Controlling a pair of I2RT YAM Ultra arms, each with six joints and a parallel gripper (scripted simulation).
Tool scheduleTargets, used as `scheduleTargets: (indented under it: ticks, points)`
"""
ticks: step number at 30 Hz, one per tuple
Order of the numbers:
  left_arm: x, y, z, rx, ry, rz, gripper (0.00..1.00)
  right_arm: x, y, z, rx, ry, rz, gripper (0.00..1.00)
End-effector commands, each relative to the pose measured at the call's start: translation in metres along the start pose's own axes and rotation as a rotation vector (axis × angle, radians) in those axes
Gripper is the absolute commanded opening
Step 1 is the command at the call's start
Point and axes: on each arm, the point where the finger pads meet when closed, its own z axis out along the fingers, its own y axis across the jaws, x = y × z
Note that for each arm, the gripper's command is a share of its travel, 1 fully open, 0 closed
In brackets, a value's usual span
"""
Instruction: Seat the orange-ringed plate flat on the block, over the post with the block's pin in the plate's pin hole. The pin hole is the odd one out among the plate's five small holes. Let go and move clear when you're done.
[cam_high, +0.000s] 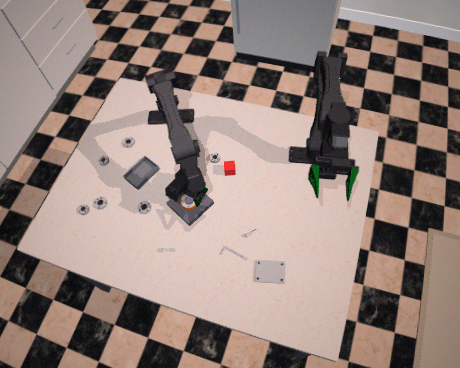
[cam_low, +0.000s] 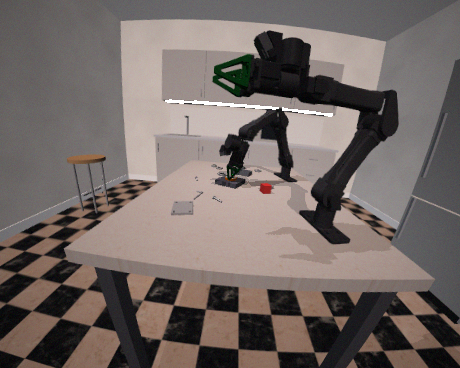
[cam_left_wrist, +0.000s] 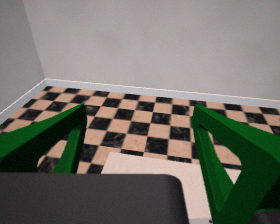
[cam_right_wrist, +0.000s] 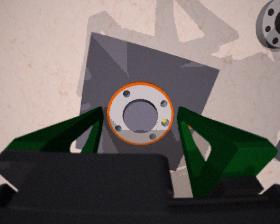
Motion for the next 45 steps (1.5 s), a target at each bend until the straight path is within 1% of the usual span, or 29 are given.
scheduleTargets:
  ticks: [1, 4, 5, 8, 10, 18, 19, 20, 32, 33, 35, 36, 37, 38, 41, 43, 45]
  points:
    - [-0.026, 0.0, -0.005, -0.003, -0.062, 0.007, 0.77, -0.018, 0.01, -0.023, -0.047, -0.063, 0.01, 0.78]
    - [-0.026, 0.0, -0.005, -0.003, -0.062, 0.007, 0.77, -0.018, 0.01, -0.023, -0.047, -0.063, 0.01, 0.78]
    - [-0.026, 0.0, -0.005, -0.003, -0.062, 0.007, 0.77, -0.011, 0.009, -0.028, -0.032, -0.046, 0.004, 0.78]
    - [-0.026, 0.0, -0.005, -0.003, -0.062, 0.007, 0.77, -0.015, 0.006, -0.03, -0.027, -0.044, 0.013, 0.78]
    - [-0.026, 0.0, -0.005, -0.003, -0.062, 0.007, 0.77, -0.011, 0.007, -0.032, -0.026, -0.041, 0.005, 0.78]
    - [-0.026, 0.0, -0.005, -0.003, -0.062, 0.007, 0.77, -0.014, 0.008, -0.032, -0.031, -0.046, 0.006, 0.78]
    - [-0.026, 0.0, -0.005, -0.003, -0.062, 0.007, 0.77, -0.015, 0.007, -0.027, -0.025, -0.043, 0.01, 0.78]
    - [-0.026, 0.0, -0.005, -0.003, -0.062, 0.007, 0.77, -0.012, 0.006, -0.044, -0.022, -0.037, 0.004, 0.78]
    - [-0.026, 0.0, -0.005, -0.003, -0.062, 0.007, 0.77, -0.018, 0.002, -0.09, -0.017, -0.037, 0.007, 0.78]
    - [-0.026, 0.0, -0.005, -0.003, -0.062, 0.007, 0.77, -0.026, 0.006, -0.086, -0.043, -0.062, 0.023, 0.78]
    - [-0.026, 0.0, -0.005, -0.003, -0.062, 0.007, 0.77, -0.026, 0.006, -0.086, -0.043, -0.062, 0.023, 0.78]
    - [-0.026, 0.0, -0.005, -0.003, -0.062, 0.007, 0.77, -0.019, 0.003, -0.069, -0.031, -0.051, 0.019, 0.78]
    - [-0.026, 0.0, -0.005, -0.003, -0.062, 0.007, 0.77, -0.021, 0.002, -0.074, -0.042, -0.062, 0.025, 0.78]
    - [-0.026, 0.0, -0.005, -0.003, -0.062, 0.007, 0.77, -0.017, -0.002, -0.074, -0.02, -0.042, 0.018, 0.78]
    - [-0.026, 0.0, -0.005, -0.003, -0.062, 0.007, 0.77, -0.029, 0.006, -0.089, -0.058, -0.076, 0.028, 0.78]
    - [-0.026, 0.0, -0.005, -0.003, -0.062, 0.007, 0.77, -0.024, 0.005, -0.077, -0.029, -0.05, 0.019, 0.78]
    - [-0.026, 0.0, -0.005, -0.003, -0.062, 0.007, 0.77, -0.025, 0.006, -0.078, -0.034, -0.055, 0.02, 0.78]
